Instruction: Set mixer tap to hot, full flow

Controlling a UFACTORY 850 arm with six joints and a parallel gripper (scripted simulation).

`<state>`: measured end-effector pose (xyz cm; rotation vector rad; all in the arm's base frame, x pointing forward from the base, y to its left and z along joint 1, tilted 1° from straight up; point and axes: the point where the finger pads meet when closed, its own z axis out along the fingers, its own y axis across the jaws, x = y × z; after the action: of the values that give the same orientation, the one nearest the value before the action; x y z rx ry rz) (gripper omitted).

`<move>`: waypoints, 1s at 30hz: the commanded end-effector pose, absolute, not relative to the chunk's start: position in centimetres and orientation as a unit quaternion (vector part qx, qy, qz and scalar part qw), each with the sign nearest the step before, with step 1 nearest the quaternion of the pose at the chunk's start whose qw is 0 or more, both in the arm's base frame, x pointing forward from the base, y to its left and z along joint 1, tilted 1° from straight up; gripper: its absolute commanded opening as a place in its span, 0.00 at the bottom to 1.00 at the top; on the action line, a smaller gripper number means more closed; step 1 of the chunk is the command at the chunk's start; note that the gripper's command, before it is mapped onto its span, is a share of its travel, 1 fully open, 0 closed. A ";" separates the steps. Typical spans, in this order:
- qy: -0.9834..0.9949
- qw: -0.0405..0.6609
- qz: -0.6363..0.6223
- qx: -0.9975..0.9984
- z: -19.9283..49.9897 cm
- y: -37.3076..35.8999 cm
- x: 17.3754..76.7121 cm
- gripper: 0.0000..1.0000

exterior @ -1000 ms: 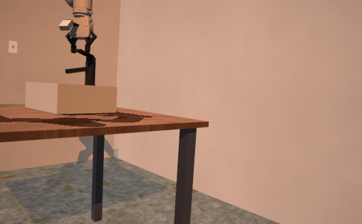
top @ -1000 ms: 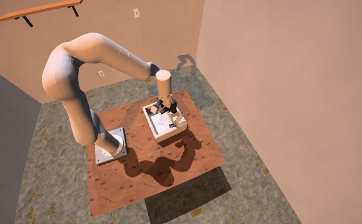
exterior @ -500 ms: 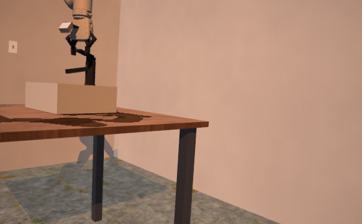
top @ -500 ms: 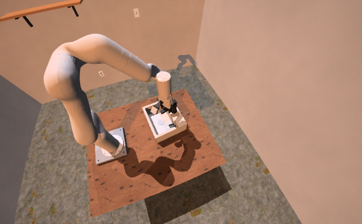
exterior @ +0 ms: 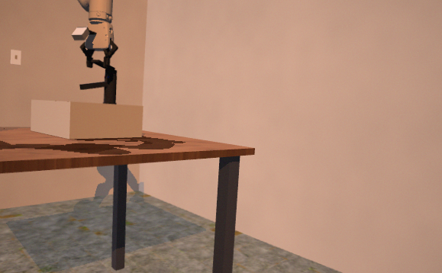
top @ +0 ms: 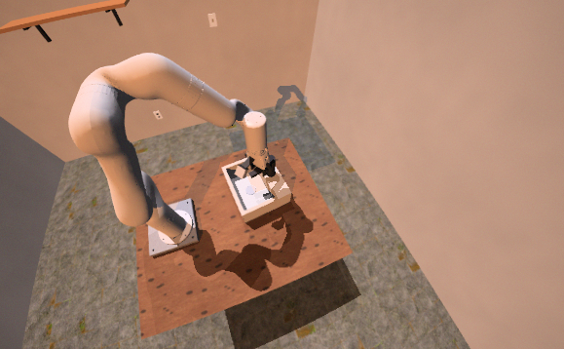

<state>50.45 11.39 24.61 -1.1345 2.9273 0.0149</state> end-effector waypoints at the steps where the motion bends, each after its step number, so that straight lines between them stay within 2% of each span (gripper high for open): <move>1: 0.932 0.002 0.005 -0.361 24.7 11.4 50.5 0.73; 2: 0.932 0.002 0.005 -0.361 24.7 11.4 50.5 0.73; 3: 0.932 0.002 0.005 -0.361 24.7 11.4 50.5 0.00; 30: 0.932 0.002 0.005 -0.361 24.7 11.4 50.5 0.00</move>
<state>50.44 11.39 24.61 -1.1346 2.9274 0.0149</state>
